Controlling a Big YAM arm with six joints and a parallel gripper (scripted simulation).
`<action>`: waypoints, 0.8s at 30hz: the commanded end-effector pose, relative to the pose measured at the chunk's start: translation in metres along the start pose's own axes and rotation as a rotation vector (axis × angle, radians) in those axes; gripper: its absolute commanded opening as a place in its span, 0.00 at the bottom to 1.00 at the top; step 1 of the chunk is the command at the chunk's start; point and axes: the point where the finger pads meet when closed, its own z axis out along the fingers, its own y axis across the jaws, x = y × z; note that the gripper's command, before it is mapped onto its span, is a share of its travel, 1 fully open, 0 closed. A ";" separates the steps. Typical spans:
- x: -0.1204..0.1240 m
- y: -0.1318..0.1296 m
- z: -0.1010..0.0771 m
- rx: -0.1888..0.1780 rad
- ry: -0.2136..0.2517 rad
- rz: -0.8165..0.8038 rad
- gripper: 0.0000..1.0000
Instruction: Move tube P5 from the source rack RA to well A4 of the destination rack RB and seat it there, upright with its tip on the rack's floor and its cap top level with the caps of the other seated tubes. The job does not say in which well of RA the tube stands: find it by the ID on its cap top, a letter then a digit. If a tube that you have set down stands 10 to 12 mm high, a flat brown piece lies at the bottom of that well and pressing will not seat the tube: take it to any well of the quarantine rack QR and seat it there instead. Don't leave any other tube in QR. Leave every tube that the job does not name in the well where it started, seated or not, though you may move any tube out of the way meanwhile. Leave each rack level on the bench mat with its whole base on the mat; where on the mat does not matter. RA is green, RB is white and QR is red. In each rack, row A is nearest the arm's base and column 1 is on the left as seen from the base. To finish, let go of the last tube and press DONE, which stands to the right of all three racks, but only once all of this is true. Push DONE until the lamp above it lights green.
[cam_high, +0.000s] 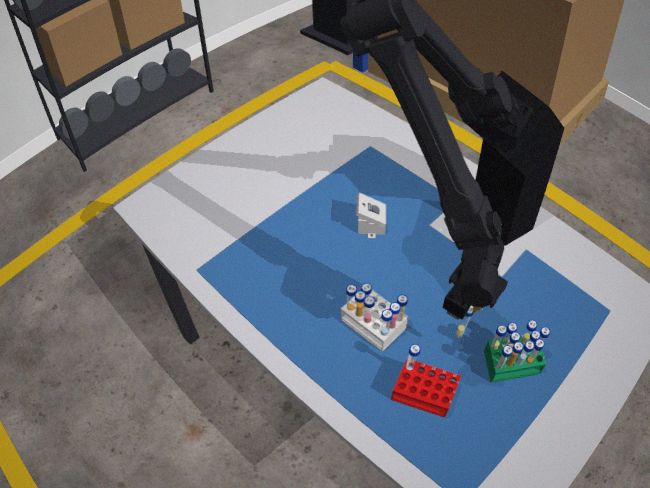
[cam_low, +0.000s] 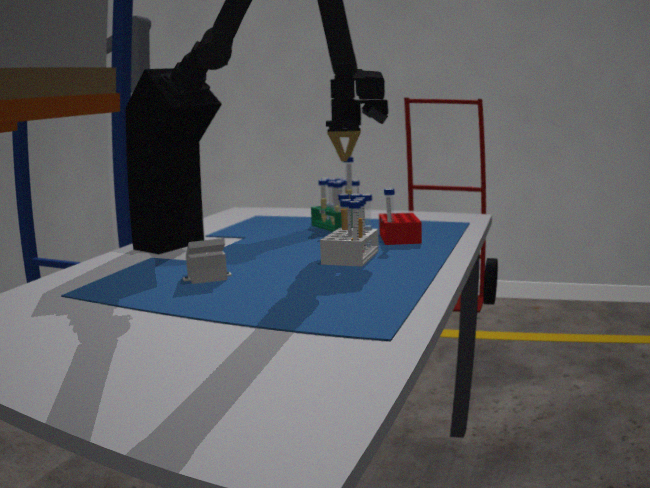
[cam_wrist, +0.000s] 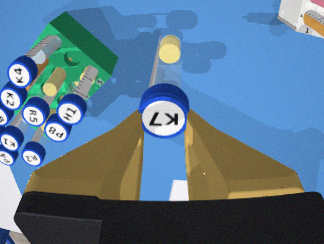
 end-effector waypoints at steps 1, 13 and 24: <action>-0.012 0.006 -0.009 -0.016 -0.043 0.047 0.00; 0.033 0.032 -0.003 -0.008 -0.016 0.025 0.00; 0.057 0.051 -0.003 -0.009 -0.015 0.024 0.00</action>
